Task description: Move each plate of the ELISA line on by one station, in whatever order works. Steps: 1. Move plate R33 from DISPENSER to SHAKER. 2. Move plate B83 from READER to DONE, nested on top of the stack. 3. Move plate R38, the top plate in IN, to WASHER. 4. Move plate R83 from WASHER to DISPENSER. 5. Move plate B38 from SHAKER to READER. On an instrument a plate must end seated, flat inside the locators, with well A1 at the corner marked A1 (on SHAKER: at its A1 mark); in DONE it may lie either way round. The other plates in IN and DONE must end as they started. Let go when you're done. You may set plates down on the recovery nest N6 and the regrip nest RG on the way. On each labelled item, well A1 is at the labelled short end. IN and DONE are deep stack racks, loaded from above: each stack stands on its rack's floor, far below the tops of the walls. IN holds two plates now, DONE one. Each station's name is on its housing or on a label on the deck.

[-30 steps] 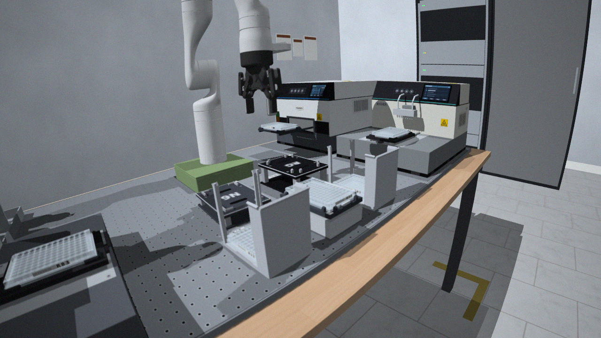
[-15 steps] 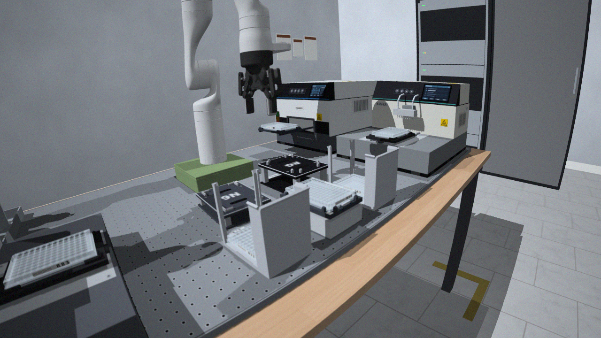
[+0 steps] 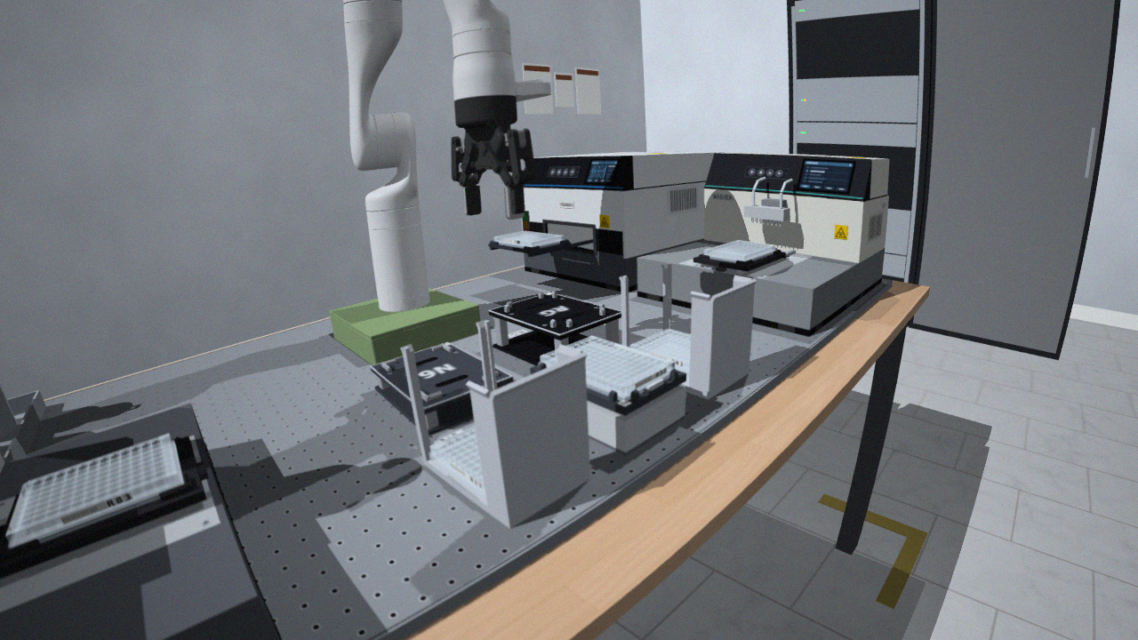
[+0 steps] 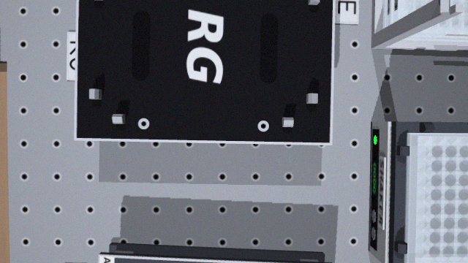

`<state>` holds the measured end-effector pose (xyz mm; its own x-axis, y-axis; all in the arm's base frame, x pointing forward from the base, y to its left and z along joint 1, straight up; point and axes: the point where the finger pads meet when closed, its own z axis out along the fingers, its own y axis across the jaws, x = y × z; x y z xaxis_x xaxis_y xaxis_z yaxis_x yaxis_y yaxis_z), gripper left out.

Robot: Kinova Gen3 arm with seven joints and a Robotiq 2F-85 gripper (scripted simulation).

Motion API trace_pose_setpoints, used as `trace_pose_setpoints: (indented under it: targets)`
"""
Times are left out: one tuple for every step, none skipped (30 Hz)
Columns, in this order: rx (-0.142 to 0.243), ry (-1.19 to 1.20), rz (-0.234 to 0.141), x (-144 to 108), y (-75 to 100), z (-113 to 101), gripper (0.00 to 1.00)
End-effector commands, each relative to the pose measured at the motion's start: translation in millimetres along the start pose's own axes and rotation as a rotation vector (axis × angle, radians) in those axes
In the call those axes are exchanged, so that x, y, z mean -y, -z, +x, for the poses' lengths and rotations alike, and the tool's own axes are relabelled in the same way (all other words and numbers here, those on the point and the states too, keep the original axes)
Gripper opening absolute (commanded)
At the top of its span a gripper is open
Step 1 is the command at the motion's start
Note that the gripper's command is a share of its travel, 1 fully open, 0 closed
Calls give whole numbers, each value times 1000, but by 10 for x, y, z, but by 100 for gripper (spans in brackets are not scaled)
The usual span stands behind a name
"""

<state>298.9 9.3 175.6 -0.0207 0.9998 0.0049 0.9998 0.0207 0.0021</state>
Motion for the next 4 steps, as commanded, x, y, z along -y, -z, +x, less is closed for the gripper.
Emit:
trace_pose_setpoints:
  targets:
    - [0, 2, -4, -4, 7, -3, 100]
    - [0, 2, -4, -4, 7, -3, 100]
    - [0, 2, -4, -4, 7, -3, 100]
    - [0, 2, -4, -4, 7, -3, 100]
